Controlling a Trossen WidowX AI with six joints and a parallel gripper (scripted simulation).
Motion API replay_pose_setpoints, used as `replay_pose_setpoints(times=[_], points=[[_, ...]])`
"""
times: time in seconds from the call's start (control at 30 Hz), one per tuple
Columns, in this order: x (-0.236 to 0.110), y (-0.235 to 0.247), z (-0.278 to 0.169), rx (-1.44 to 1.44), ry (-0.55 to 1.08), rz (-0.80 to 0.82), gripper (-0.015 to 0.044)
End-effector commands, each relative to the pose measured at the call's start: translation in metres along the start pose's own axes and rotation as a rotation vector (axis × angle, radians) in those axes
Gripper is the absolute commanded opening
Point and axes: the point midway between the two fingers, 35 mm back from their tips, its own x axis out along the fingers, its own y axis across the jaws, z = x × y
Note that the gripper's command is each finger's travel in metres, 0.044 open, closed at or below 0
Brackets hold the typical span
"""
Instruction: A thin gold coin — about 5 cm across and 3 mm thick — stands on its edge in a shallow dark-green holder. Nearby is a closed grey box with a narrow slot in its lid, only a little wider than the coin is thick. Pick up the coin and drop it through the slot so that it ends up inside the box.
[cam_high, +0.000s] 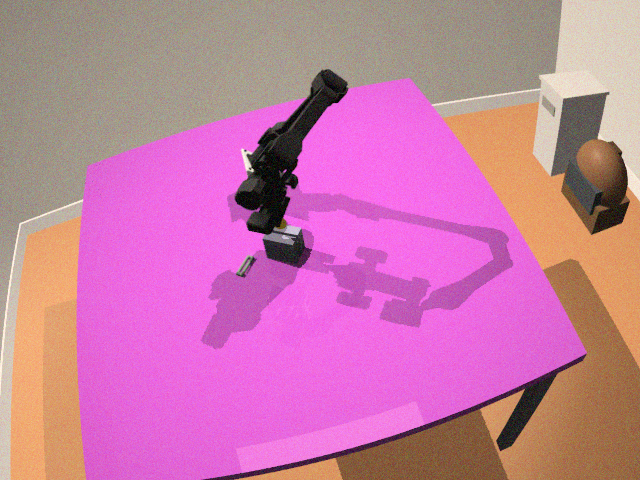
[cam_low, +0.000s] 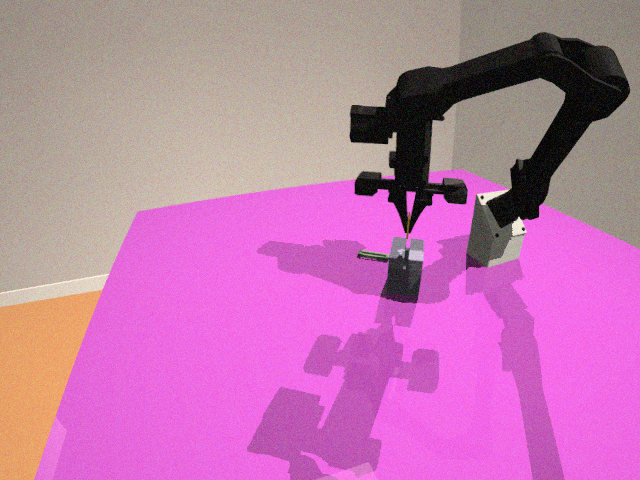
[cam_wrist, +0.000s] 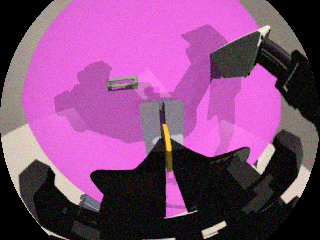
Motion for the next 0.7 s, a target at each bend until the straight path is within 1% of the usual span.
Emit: replay_pose_setpoints(times=[0.0, 0.67], points=[[-0.0008, -0.0027, -0.0021, 0.003, 0.001, 0.002, 0.0], [0.0008, -0.0026, -0.0027, 0.003, -0.002, 0.0, 0.0]])
